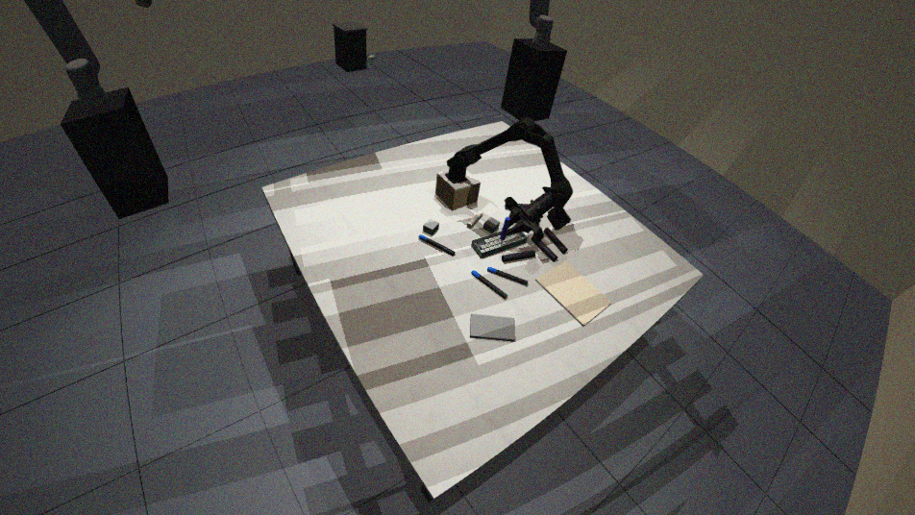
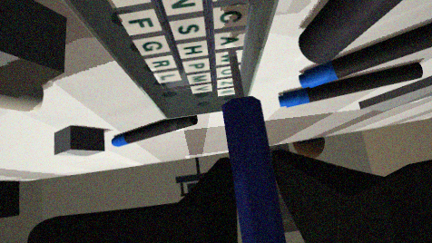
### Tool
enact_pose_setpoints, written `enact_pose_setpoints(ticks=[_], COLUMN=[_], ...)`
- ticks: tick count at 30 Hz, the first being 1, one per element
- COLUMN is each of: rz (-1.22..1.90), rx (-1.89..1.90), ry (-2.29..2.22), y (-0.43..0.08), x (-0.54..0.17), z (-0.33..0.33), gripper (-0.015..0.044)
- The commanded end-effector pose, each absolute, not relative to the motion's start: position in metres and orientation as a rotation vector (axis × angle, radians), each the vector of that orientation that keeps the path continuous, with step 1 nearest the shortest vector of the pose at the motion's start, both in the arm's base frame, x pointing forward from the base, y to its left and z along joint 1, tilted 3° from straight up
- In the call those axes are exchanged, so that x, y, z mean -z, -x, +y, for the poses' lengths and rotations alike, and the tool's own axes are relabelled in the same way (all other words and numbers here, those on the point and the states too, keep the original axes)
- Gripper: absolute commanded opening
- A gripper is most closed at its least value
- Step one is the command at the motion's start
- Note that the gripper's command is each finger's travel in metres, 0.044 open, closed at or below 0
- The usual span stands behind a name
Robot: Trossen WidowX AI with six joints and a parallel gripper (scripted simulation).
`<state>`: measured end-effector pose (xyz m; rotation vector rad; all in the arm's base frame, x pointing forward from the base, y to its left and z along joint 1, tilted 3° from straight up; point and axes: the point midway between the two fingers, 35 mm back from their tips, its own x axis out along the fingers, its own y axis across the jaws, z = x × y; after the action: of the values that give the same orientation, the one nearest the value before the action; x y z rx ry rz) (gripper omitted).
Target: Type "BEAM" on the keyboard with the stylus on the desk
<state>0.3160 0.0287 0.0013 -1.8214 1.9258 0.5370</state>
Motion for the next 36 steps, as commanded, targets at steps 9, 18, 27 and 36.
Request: enact_pose_setpoints(ticks=[9, 18, 27, 36], rz=[1.929, 1.929, 1.929, 1.929], rx=[-0.538, -0.538, -0.538, -0.538], ry=[1.814, 1.814, 1.814, 1.814], y=[-0.315, -0.315, -0.315, -0.314], x=[0.004, 0.008, 0.007, -0.012], z=[0.029, 0.029, 0.029, 0.028], gripper=[0.0081, 0.0081, 0.0081, 0.0081])
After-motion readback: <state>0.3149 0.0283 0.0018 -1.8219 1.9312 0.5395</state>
